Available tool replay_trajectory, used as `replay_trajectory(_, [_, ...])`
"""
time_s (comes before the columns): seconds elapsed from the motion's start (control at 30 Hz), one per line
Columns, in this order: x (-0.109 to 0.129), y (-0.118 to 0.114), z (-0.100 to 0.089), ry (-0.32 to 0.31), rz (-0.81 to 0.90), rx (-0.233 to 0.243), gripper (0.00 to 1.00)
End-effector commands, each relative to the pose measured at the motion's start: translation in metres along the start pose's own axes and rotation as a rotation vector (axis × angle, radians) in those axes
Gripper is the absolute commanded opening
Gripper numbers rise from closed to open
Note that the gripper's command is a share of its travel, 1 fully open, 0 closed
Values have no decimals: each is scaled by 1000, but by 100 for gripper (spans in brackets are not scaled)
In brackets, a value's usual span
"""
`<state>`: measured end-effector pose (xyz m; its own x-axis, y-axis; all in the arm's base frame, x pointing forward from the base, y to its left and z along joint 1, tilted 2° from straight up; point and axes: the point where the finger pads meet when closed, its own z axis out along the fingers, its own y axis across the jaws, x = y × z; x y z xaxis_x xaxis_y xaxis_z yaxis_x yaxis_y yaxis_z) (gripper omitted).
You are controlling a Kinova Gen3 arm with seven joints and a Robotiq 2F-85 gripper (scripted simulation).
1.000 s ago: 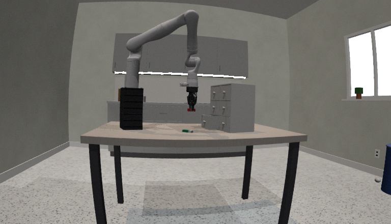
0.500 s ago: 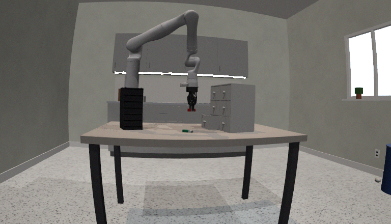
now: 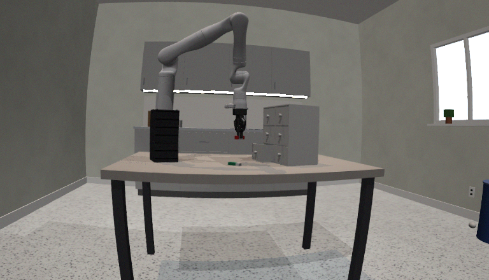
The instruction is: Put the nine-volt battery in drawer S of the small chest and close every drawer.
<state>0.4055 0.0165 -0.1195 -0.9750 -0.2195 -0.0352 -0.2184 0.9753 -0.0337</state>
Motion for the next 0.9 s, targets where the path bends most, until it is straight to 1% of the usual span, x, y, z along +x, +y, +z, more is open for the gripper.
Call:
replay_trajectory(0.0, [0, 0, -1, -5, -1, 0, 23])
replay_trajectory(0.87, [1, 0, -1, -59, -2, 0, 23])
